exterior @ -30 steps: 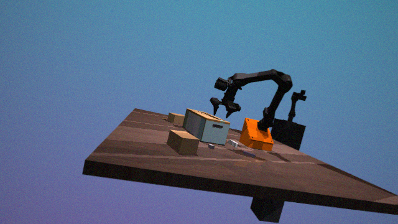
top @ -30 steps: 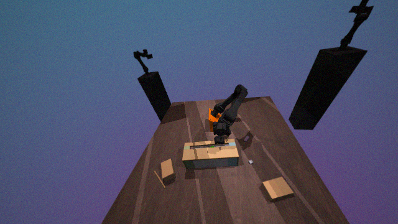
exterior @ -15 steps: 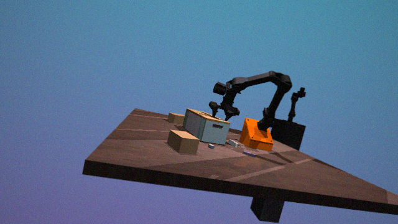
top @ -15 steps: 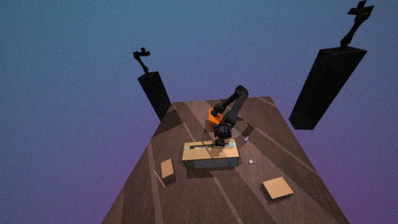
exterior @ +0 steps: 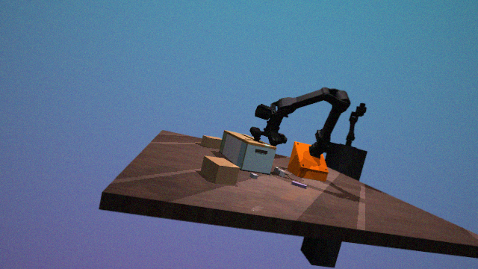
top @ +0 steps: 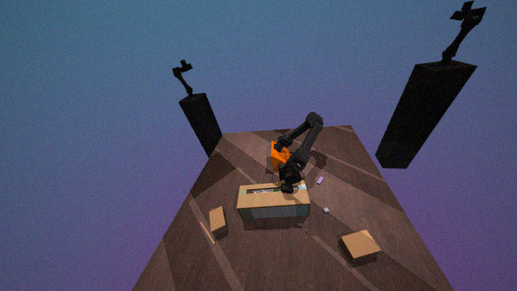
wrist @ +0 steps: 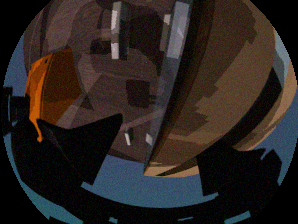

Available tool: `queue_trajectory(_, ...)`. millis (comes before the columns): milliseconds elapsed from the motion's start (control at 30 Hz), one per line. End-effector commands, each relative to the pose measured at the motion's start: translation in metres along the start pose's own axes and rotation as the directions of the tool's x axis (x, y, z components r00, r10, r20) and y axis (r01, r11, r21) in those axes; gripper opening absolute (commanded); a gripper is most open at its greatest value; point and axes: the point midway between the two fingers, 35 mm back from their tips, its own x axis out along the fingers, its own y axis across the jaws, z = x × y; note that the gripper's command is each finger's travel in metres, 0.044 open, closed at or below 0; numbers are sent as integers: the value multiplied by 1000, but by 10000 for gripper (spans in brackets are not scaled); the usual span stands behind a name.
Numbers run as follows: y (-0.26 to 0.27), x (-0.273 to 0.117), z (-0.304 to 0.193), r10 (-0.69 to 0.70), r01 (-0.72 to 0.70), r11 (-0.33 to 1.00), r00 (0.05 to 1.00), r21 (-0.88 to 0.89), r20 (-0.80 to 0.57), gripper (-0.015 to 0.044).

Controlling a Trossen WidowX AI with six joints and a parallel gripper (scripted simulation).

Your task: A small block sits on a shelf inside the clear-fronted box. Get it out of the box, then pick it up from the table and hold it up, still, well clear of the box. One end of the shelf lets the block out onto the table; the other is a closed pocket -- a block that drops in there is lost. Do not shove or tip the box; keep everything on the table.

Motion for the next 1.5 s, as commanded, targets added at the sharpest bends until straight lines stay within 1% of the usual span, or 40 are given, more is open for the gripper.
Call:
queue_trajectory(0, 4, 8, 4, 12, -12, 1000, 1000, 4, 7, 400)
queue_trajectory(167, 1, 3, 0, 3, -3, 1000, 1000, 3, 1, 400)
queue_trajectory(600, 2, 15, -34, 4, -4, 1000, 1000, 5, -1, 400)
queue_trajectory(867, 6, 10, -19, 4, -4, 1000, 1000, 5, 0, 400)
queue_trajectory(1467, 6, 15, -32, 4, -4, 1000, 1000, 5, 0, 400)
